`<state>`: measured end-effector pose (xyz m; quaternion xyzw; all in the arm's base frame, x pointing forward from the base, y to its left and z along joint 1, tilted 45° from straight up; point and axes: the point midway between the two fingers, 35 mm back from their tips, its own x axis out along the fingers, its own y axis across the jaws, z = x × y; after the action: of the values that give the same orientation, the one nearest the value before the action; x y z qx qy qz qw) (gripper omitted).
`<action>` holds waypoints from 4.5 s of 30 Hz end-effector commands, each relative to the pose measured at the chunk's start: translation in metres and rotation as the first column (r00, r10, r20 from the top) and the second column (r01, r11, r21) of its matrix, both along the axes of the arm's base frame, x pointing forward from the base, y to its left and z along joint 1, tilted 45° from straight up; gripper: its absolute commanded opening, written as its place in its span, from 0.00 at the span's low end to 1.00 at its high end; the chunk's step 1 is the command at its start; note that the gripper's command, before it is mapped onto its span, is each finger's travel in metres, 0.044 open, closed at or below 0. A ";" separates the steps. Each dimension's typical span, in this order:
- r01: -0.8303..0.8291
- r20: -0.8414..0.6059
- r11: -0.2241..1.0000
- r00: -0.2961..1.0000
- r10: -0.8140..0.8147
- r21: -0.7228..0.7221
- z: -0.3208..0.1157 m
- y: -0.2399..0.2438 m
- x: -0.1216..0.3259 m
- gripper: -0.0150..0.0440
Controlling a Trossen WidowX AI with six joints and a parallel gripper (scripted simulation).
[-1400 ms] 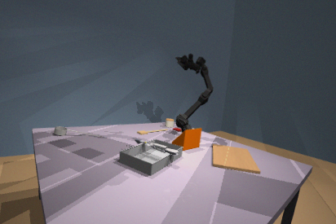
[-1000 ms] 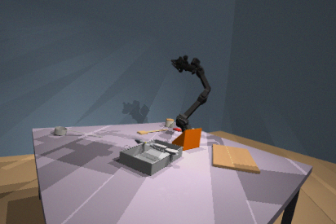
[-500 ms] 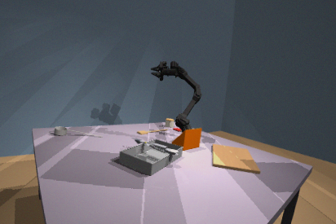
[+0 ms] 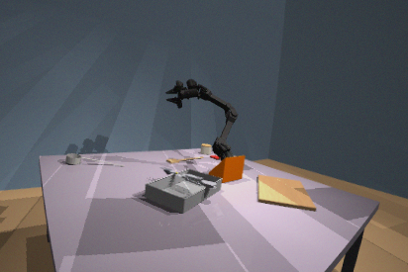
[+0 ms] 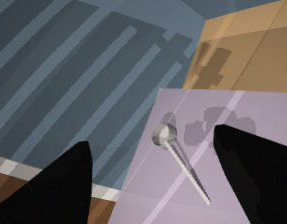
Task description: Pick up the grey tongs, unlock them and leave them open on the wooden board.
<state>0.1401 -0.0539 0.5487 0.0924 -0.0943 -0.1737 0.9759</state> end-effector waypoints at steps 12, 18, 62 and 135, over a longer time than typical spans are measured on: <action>0.019 -0.316 0.916 0.941 0.118 0.400 -0.160 0.030 0.168 0.69; 0.131 -0.455 0.867 0.883 0.119 0.481 -0.253 0.062 0.204 0.69; 0.461 -0.729 0.822 0.680 -0.083 0.335 -0.527 0.113 0.161 0.69; 0.458 -0.726 0.823 0.682 -0.083 0.336 -0.512 0.139 0.186 0.00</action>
<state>0.3282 0.0737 0.0217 0.2492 0.3097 -0.3611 0.8436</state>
